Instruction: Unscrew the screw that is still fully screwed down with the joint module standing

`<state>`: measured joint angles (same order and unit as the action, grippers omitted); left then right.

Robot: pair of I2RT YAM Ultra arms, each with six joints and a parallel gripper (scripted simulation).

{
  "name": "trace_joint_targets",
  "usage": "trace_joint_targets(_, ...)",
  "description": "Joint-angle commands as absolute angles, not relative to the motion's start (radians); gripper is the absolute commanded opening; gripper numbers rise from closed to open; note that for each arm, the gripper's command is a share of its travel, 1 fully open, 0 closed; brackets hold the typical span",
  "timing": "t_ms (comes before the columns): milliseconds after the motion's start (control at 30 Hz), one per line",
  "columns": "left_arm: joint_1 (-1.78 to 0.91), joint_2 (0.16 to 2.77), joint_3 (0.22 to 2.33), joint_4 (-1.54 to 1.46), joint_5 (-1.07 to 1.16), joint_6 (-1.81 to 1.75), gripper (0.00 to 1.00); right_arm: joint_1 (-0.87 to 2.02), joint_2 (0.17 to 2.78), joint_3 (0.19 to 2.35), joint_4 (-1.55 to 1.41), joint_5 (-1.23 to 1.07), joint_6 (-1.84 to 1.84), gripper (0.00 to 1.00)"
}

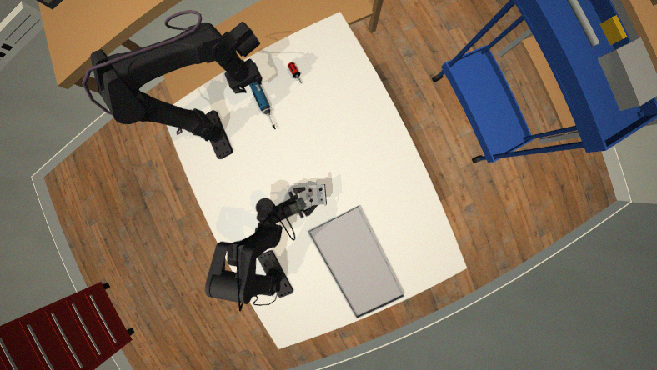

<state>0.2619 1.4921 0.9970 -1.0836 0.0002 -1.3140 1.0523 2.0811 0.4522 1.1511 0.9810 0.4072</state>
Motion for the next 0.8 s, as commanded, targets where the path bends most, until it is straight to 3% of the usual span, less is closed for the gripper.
trace_joint_targets(0, 0.259, 1.46, 1.031, -1.106, -0.001, -1.309, 0.65, 1.051, 2.075, 0.455, 1.164, 0.983, 0.407, 0.68)
trace_joint_targets(467, 0.259, 1.46, 1.031, -1.106, -0.001, -1.309, 0.65, 1.051, 2.075, 0.455, 1.164, 0.983, 0.407, 0.68)
trace_joint_targets(500, 0.259, 1.46, 1.031, -1.106, -0.001, -1.309, 0.65, 1.051, 2.075, 0.455, 1.164, 0.983, 0.407, 0.77)
trace_joint_targets(767, 0.259, 1.46, 1.031, -1.106, -0.001, -1.309, 0.65, 1.051, 2.075, 0.455, 1.164, 0.983, 0.407, 0.77)
